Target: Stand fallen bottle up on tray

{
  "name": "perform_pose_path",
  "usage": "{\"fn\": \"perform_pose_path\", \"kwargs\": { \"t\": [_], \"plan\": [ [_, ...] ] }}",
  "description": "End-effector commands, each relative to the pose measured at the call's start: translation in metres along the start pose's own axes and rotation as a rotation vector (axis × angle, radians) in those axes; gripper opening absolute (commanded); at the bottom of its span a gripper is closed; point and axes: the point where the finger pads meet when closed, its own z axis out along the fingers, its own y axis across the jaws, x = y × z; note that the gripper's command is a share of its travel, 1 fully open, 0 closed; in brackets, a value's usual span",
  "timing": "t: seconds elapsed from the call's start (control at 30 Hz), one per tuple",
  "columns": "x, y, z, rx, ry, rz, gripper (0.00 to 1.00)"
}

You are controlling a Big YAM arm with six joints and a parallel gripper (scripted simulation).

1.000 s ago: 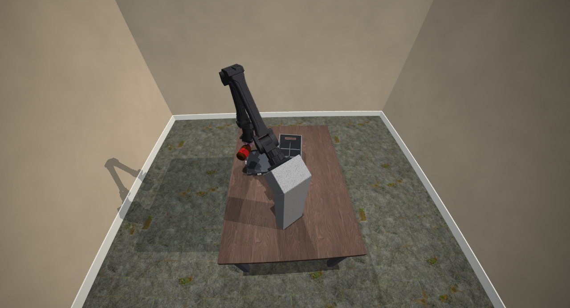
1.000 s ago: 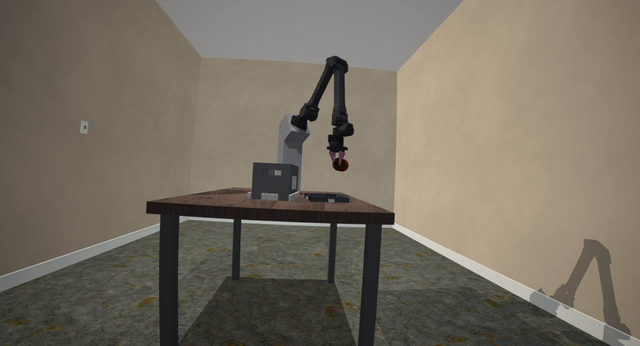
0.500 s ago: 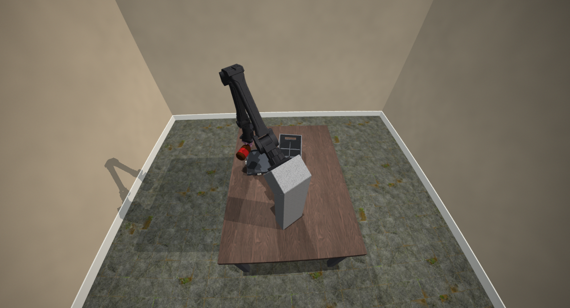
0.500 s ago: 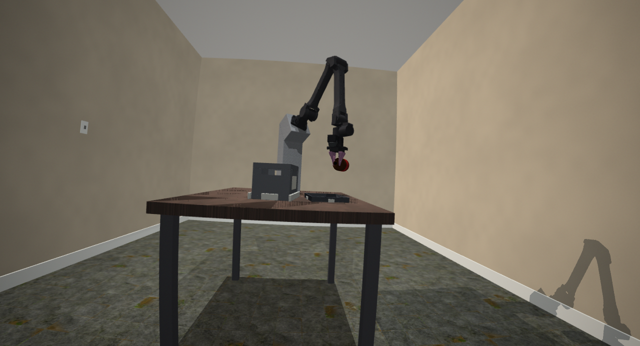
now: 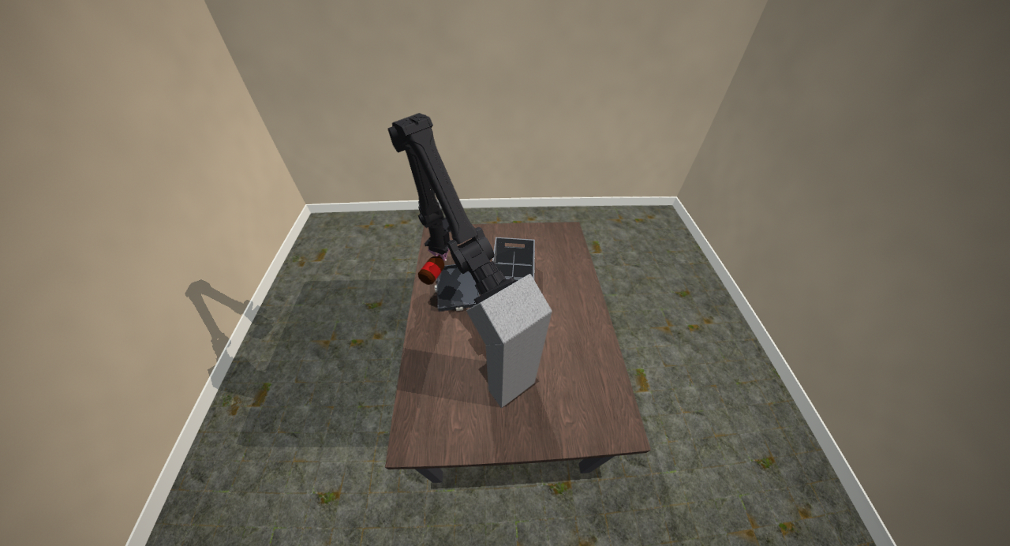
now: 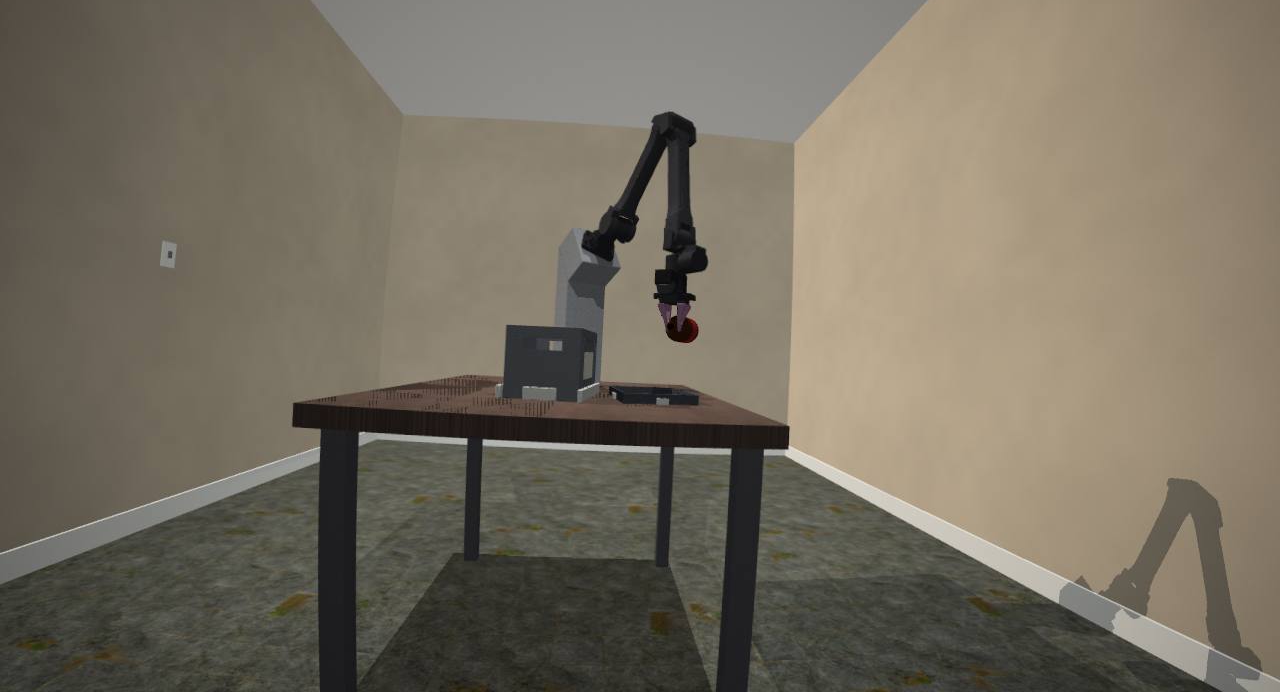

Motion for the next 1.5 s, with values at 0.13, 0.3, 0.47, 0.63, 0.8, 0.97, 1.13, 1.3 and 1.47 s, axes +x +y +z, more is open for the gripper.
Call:
{"fn": "perform_pose_path", "kwargs": {
  "t": [0.13,0.3,0.47,0.63,0.8,0.97,1.13,1.3,1.47],
  "plan": [
    [-0.0046,-0.0009,-0.0114,-0.004,-0.014,0.019,0.00],
    [-0.0046,-0.0009,-0.0114,-0.004,-0.014,0.019,0.00],
    [-0.0046,-0.0009,-0.0114,-0.005,-0.014,0.030,0.00],
    [-0.0047,-0.0009,-0.0114,-0.005,-0.014,0.060,0.00],
    [-0.0047,-0.0009,-0.0114,-0.005,-0.013,0.117,0.00],
    [-0.0046,-0.0009,-0.0114,-0.006,-0.013,0.174,0.00],
    [-0.0046,-0.0009,-0.0114,-0.006,-0.013,0.198,0.00],
    [-0.0046,-0.0009,-0.0114,-0.006,-0.013,0.215,0.00],
    [-0.0046,-0.0009,-0.0114,-0.006,-0.013,0.215,0.00]
  ]
}}
